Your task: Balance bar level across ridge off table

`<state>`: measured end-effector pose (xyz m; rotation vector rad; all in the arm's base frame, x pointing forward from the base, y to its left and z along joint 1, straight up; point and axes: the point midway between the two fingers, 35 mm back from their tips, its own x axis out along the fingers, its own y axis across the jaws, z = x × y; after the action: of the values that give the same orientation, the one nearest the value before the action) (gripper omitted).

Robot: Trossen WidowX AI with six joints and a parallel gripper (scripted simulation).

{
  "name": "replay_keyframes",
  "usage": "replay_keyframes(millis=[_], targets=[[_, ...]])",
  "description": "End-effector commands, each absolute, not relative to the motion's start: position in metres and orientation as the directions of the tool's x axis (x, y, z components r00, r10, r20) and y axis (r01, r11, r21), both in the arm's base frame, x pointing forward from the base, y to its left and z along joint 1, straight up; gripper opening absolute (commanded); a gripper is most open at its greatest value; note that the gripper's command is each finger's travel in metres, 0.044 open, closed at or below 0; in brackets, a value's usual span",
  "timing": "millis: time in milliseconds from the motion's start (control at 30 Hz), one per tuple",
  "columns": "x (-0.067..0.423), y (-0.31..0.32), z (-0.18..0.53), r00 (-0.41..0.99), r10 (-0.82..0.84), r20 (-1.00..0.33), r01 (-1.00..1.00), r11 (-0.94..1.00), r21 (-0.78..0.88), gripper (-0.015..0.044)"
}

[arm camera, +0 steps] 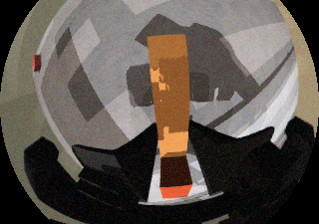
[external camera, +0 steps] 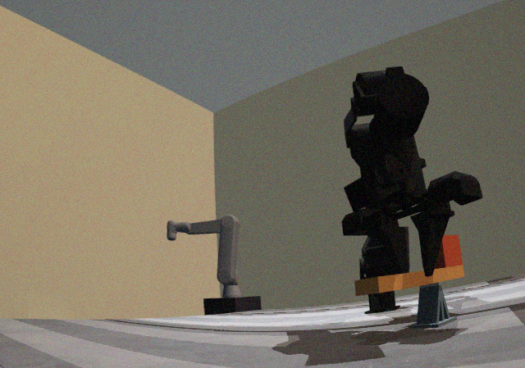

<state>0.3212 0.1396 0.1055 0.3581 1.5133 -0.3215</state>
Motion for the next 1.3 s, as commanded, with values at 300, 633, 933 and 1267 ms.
replay_keyframes(millis=[300, 633, 933, 1267], targets=[[0.3209, 0.1390, 0.1016, 0.032, 0.014, -0.999, 0.423, 0.906, 0.026, 0.0000], [0.3209, 0.1389, 0.1047, 0.032, 0.014, -0.999, 0.423, 0.906, 0.026, 0.0000], [0.3215, 0.1394, 0.1052, 0.035, 0.017, -0.999, 0.422, 0.906, 0.030, 0.0000], [0.3215, 0.1394, 0.1052, 0.035, 0.017, -0.999, 0.422, 0.906, 0.030, 0.0000]])
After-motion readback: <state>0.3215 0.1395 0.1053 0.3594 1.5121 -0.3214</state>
